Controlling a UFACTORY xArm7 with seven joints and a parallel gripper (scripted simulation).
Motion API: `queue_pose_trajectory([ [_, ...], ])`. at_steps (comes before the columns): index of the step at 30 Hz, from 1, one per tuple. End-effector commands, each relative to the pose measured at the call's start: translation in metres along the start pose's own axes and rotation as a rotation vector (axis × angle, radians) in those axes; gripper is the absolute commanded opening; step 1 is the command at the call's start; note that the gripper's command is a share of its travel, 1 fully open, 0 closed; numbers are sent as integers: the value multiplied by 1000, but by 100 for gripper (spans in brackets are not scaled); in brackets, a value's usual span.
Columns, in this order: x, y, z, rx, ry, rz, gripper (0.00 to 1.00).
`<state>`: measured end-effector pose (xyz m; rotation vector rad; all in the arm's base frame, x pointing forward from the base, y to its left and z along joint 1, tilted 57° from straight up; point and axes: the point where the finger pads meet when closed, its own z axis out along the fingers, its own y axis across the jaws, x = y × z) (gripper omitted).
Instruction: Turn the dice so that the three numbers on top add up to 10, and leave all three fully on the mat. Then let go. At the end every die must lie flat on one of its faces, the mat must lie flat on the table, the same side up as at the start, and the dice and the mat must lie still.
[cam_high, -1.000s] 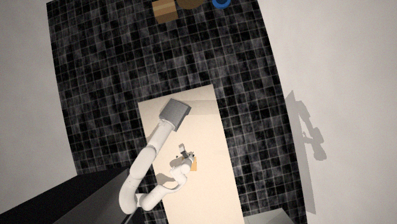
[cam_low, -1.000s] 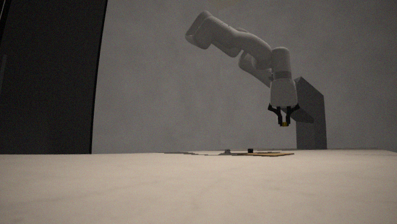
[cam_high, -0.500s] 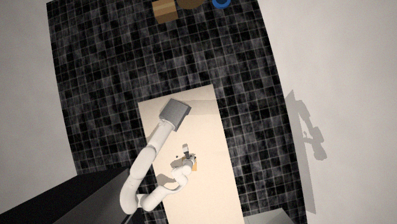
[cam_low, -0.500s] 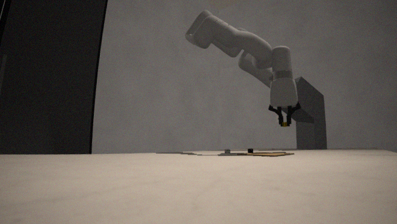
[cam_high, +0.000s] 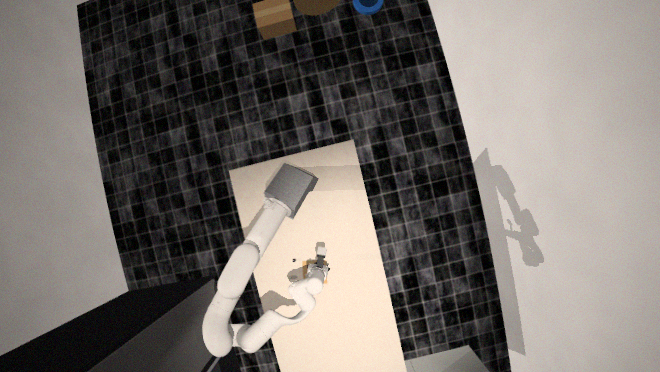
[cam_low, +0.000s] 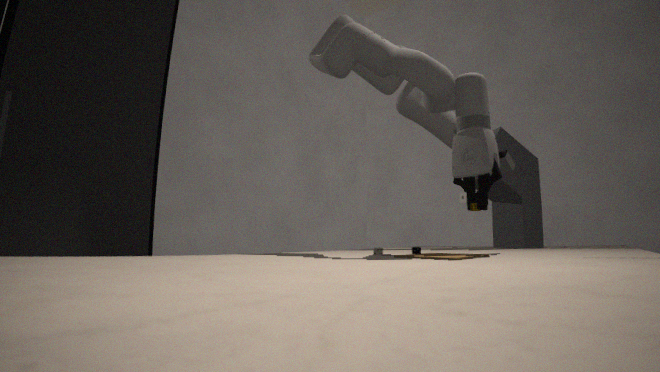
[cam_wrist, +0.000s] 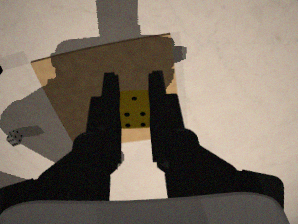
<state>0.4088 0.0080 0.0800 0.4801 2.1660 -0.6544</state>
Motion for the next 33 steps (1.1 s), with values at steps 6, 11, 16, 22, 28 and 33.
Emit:
queue_pose_trajectory([
  [6, -6, 11, 0, -4, -11, 247, 11],
  [11, -12, 20, 1, -4, -12, 478, 11],
  [16, -16, 27, 2, -5, -12, 656, 11],
  [22, -20, 34, 2, -6, -12, 829, 11],
  [28, -24, 43, 2, -7, -11, 1036, 11],
  [33, -28, 50, 3, -9, -10, 1212, 11],
])
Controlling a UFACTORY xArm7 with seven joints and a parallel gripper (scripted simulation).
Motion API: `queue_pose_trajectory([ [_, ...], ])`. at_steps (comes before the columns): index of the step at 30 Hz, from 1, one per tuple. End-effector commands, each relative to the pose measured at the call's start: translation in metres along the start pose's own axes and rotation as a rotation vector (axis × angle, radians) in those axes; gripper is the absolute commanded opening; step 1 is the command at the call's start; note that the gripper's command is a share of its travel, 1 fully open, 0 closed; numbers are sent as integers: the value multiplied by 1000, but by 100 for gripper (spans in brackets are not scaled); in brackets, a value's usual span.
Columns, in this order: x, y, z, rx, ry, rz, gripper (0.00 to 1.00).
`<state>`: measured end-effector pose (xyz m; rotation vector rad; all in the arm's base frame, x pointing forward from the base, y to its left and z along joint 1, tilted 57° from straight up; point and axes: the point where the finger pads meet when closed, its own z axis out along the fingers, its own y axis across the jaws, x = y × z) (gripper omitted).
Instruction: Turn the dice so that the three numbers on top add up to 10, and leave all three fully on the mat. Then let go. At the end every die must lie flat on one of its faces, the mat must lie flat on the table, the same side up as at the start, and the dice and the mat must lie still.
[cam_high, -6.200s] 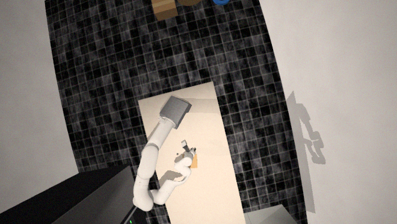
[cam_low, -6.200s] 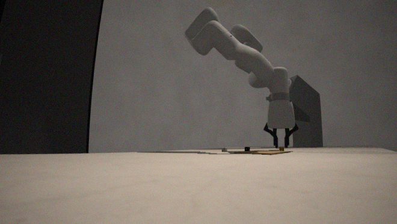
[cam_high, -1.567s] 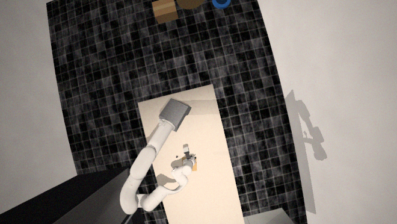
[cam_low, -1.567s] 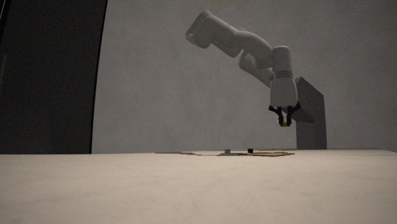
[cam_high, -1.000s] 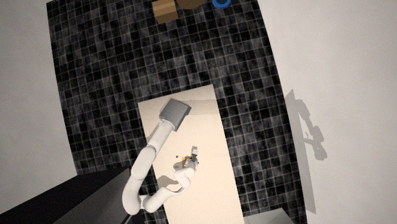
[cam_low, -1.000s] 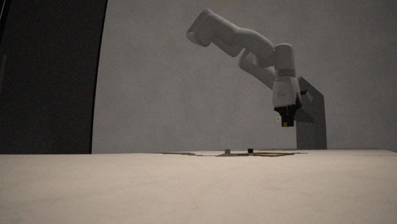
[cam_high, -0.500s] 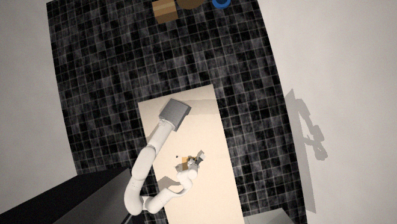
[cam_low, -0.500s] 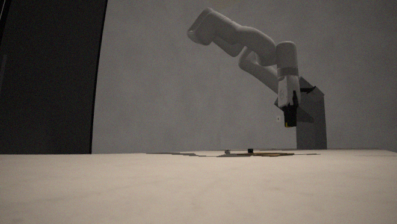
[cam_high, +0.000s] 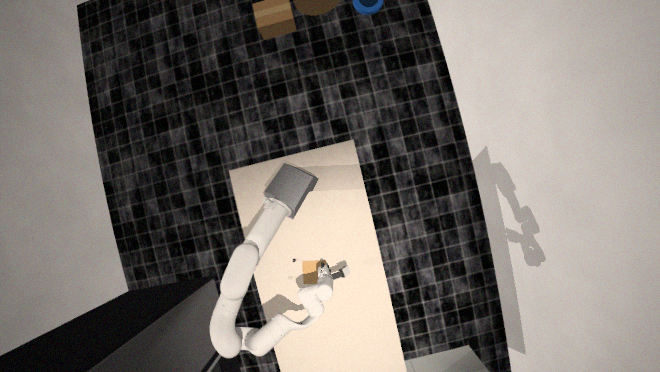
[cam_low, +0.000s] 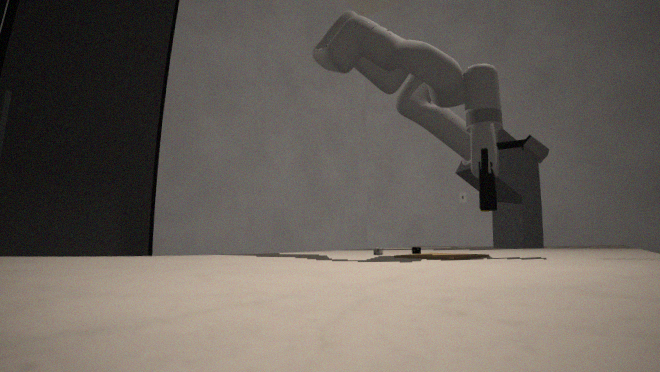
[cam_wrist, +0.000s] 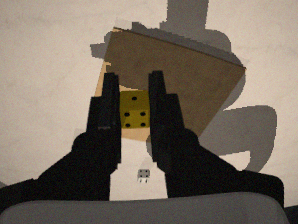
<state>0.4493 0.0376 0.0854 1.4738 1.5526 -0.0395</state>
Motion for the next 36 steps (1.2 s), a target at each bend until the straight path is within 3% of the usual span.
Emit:
queue_pose_trajectory([
  [1, 6, 7, -1, -12, 0, 173, 11],
  [7, 10, 12, -1, -12, 2, 302, 11],
  [9, 13, 17, -1, -11, 3, 438, 11],
  [22, 27, 32, -1, -8, 10, 878, 11],
  [25, 27, 33, -1, -8, 10, 889, 11],
  [36, 40, 46, -2, -2, 16, 1290, 11],
])
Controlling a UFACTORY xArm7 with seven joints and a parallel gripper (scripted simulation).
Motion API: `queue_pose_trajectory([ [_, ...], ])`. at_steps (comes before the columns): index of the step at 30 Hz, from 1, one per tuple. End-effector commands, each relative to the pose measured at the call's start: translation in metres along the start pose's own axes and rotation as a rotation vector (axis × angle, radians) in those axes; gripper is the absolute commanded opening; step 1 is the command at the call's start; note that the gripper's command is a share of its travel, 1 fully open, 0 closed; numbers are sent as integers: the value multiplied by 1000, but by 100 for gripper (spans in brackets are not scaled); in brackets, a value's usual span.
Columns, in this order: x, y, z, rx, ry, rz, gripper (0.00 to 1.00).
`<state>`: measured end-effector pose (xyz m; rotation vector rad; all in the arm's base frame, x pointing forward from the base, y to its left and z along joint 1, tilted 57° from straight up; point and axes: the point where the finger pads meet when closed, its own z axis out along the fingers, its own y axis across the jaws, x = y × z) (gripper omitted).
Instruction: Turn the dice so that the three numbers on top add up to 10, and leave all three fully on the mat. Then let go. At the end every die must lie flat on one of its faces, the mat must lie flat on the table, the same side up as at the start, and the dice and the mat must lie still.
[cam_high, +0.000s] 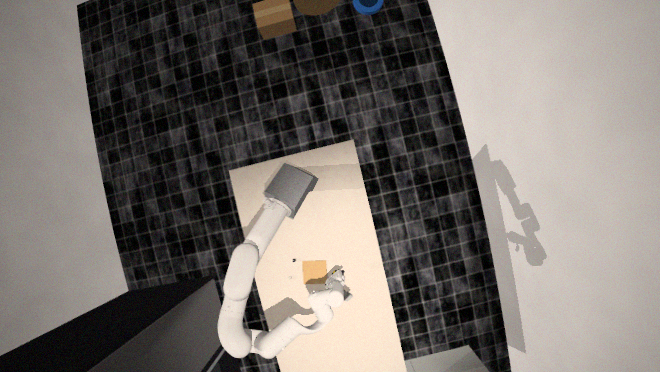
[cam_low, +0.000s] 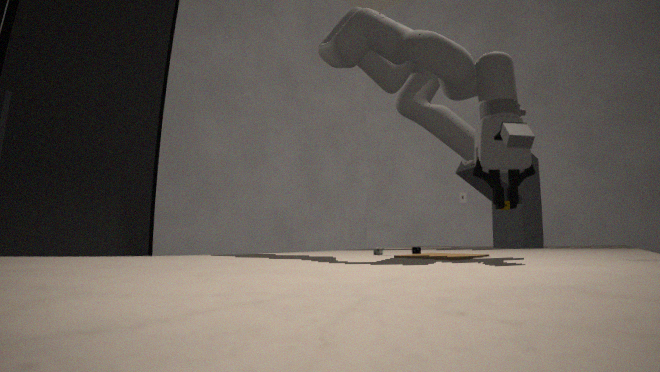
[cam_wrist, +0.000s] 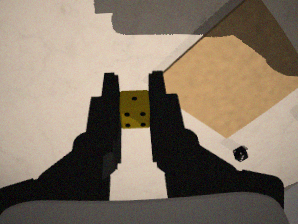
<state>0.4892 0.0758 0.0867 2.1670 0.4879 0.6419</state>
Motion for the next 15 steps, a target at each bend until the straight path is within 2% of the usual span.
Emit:
queue_pose_trajectory([
  [1, 6, -3, -2, -2, 12, 125, 11],
  [15, 8, -4, -1, -5, 29, 172, 11],
])
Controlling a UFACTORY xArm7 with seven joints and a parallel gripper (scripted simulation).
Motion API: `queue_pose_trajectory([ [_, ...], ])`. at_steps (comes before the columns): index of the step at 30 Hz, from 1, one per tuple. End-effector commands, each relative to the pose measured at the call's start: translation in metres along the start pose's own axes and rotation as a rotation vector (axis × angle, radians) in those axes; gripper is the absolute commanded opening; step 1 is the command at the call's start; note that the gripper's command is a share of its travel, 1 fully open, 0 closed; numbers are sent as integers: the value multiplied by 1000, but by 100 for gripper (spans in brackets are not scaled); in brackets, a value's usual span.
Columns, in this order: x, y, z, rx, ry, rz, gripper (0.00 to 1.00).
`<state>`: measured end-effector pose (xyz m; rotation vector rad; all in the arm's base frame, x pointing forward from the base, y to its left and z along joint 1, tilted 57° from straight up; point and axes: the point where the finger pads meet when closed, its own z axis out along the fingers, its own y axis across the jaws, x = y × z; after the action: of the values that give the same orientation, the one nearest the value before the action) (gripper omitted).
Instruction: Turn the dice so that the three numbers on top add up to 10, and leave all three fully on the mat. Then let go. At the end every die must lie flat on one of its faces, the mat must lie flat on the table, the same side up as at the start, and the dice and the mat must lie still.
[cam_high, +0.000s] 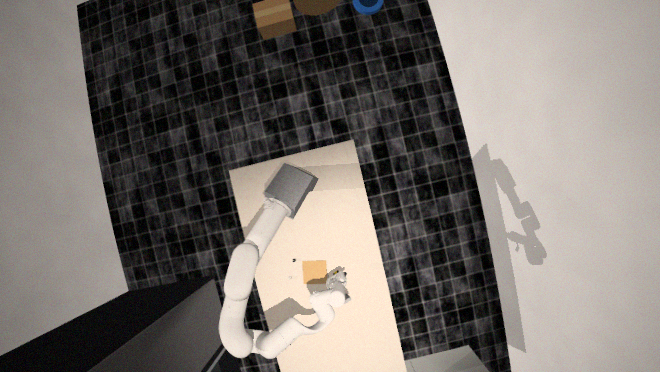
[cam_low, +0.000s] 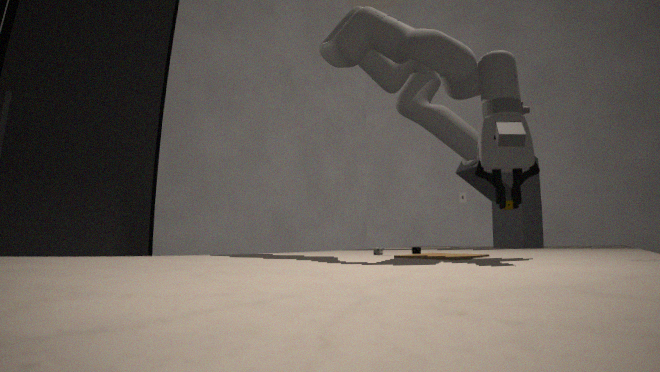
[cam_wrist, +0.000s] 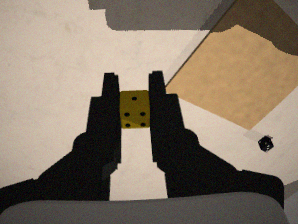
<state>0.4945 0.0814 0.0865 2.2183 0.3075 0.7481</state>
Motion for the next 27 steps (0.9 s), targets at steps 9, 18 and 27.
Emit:
queue_pose_trajectory([
  [9, -2, 0, -1, -2, 229, 0, 11],
  [18, -6, 0, -1, -3, 502, -1, 11],
  [27, -10, -1, -2, 1, 737, 0, 11],
])
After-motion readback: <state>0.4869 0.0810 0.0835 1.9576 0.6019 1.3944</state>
